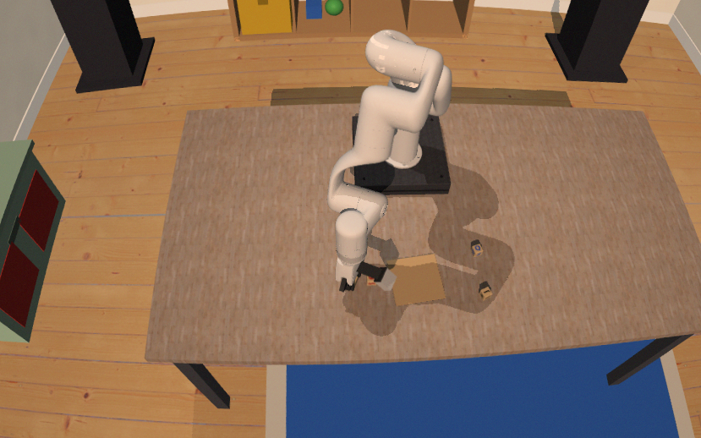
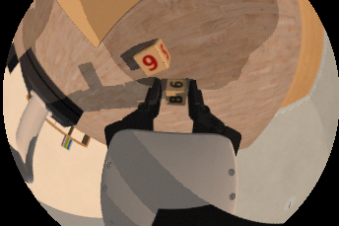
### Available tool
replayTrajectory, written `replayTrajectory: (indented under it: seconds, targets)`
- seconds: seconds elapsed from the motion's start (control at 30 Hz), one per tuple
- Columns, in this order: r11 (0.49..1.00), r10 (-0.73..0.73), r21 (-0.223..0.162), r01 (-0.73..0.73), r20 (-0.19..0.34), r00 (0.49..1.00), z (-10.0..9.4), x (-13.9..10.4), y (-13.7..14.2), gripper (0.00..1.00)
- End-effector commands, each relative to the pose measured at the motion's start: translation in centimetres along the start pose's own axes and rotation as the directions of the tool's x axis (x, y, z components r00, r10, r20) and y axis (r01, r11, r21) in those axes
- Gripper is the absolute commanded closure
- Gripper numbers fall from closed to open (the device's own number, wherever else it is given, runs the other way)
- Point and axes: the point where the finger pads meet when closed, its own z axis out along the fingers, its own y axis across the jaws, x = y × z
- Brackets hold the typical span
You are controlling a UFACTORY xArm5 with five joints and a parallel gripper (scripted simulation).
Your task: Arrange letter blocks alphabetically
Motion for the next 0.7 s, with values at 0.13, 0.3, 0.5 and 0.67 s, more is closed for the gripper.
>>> replayTrajectory:
  seconds: [0.13, 0.3, 0.5, 0.67]
  targets:
    - [1.0, 0.0, -0.004, 0.0, 0.0, 1.0, -0.11, 0.01, 0.14, 0.58]
    - [1.0, 0.0, -0.004, 0.0, 0.0, 1.0, -0.11, 0.01, 0.14, 0.58]
    - [1.0, 0.0, -0.004, 0.0, 0.0, 1.0, -0.11, 0.01, 0.14, 0.79]
    - [1.0, 0.0, -0.004, 0.0, 0.0, 1.0, -0.11, 0.01, 0.14, 0.79]
